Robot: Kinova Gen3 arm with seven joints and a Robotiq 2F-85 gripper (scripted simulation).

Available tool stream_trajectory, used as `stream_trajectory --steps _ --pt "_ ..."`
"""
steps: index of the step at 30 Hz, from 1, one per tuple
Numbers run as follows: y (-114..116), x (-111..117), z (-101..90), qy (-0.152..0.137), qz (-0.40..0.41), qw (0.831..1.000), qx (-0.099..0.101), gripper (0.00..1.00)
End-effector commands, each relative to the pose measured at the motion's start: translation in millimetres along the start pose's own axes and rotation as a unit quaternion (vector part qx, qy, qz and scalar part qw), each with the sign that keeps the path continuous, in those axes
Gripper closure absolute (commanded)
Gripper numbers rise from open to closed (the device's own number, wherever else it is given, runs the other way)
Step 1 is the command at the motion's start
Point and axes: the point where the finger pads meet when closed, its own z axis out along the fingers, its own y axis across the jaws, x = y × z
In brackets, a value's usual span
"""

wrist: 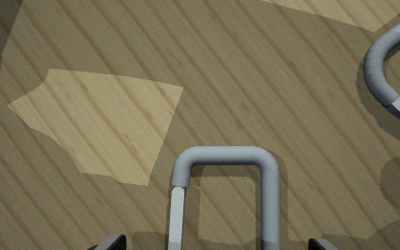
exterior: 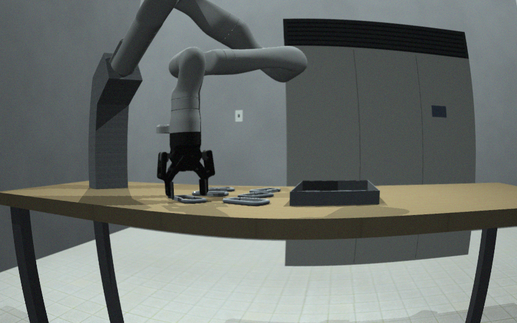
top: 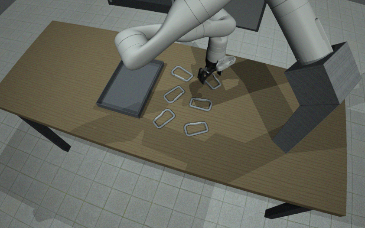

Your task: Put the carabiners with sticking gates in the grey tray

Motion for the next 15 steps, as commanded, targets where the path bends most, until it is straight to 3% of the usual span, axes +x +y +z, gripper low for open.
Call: stream_trajectory --steps 1,15 --pt "0.0 0.0 -0.2 0.0 0.0 1.0 0.0 0.0" --pt "-0.7 -0.2 3.7 0.0 0.0 1.0 0.0 0.0"
